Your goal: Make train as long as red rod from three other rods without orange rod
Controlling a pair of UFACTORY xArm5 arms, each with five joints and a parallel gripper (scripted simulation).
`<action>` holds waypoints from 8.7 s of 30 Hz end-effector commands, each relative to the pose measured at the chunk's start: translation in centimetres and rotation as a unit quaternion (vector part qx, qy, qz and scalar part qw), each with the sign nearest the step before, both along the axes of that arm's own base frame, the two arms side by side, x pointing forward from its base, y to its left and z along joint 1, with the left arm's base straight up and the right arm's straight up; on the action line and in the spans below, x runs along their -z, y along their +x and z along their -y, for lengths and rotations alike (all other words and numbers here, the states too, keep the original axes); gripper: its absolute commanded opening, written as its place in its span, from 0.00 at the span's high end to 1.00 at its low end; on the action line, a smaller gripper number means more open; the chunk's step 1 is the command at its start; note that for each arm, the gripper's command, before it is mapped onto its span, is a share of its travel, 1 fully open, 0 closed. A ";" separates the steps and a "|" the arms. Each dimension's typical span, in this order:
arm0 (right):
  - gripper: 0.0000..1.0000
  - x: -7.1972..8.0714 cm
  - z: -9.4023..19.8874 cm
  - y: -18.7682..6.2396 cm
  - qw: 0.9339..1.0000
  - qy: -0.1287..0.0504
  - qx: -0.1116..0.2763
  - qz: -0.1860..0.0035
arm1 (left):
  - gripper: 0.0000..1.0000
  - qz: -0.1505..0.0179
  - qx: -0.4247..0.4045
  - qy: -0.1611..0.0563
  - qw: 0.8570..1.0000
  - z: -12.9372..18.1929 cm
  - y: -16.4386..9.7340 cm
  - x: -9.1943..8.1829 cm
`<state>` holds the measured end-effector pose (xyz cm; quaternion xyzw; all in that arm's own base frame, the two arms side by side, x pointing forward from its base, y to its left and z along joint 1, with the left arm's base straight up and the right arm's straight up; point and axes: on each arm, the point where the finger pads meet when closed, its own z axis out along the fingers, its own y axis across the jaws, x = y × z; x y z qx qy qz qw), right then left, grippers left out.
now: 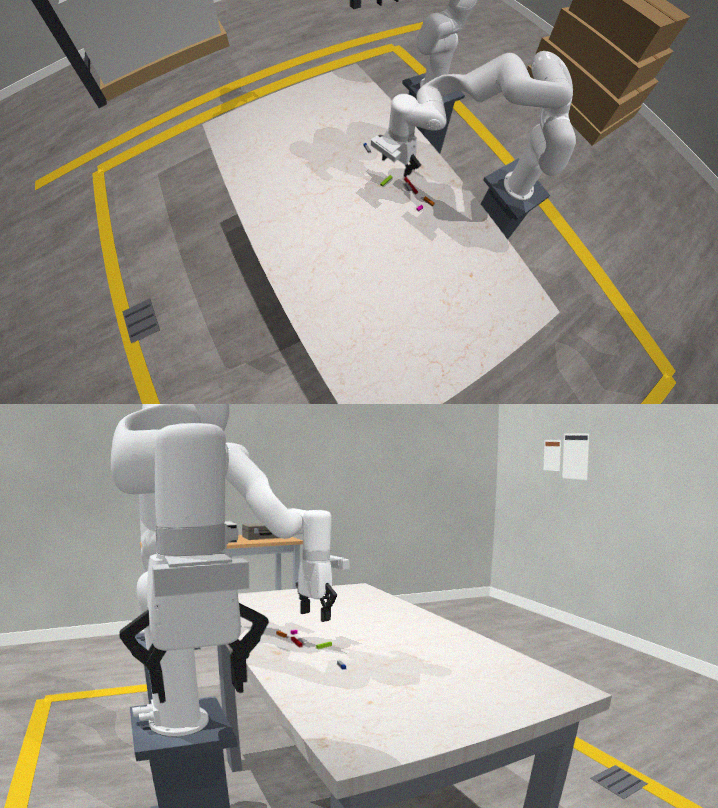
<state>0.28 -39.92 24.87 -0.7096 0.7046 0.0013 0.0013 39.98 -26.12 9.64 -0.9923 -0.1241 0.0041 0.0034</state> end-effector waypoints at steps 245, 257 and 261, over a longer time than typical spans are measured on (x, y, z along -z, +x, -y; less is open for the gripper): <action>0.00 -0.1 0.1 0.0 1.000 -0.002 0.000 0.000 | 0.72 0.006 0.186 -0.004 0.983 -4.4 -1.1 -1.4; 0.00 -0.1 0.1 0.0 1.000 -0.002 0.000 0.000 | 0.72 0.006 0.186 -0.004 0.983 -4.4 -1.1 -2.9; 0.00 -0.1 0.1 0.0 1.000 -0.002 0.000 0.000 | 0.72 0.006 0.186 -0.004 0.983 -4.4 -1.1 -2.9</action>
